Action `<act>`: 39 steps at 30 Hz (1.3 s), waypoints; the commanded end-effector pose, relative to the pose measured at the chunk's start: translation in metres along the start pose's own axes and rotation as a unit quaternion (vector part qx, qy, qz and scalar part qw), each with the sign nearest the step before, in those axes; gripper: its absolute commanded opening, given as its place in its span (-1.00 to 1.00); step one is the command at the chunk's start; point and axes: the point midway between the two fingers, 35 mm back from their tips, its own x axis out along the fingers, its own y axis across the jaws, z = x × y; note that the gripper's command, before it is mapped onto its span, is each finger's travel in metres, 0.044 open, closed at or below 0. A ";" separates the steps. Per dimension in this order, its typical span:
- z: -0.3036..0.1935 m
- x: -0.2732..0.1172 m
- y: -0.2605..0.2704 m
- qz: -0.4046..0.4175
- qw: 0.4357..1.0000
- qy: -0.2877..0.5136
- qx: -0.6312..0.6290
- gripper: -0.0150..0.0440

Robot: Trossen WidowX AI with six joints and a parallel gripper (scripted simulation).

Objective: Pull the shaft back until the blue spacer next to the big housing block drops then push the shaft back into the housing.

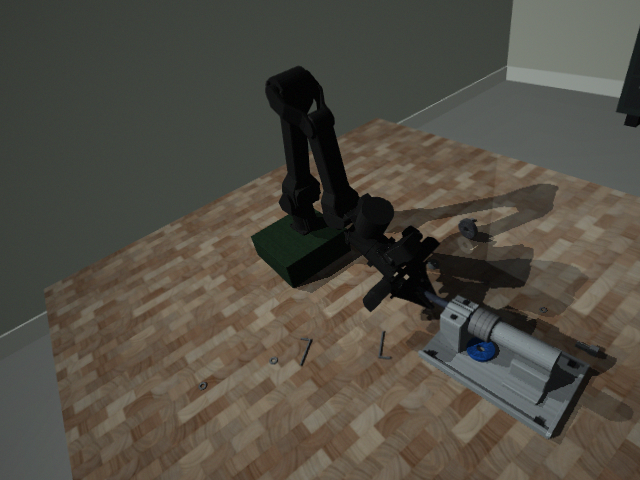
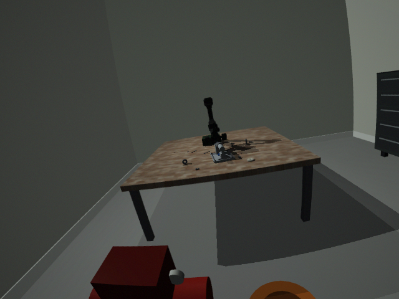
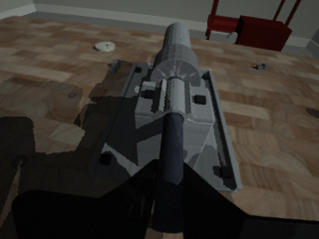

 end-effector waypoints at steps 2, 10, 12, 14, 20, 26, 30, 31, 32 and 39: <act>0.002 0.002 0.000 0.000 1.000 -0.001 0.000 -0.49; 0.003 0.004 0.000 0.000 1.000 -0.001 0.000 -0.49; 0.003 0.004 0.000 0.000 1.000 -0.001 0.000 -0.49; 0.003 0.005 0.000 0.000 1.000 -0.001 0.000 -0.49; 0.004 0.006 0.000 0.000 1.000 -0.001 0.000 -0.49; 0.005 0.008 0.000 0.000 1.000 -0.001 0.000 -0.49; 0.006 0.009 0.000 0.000 1.000 -0.001 0.000 -0.49; 0.006 0.009 0.000 0.000 1.000 -0.001 0.000 -0.49; 0.006 0.009 0.000 0.000 1.000 -0.001 0.000 -0.49; 0.007 0.011 0.000 0.000 1.000 -0.001 0.000 -0.49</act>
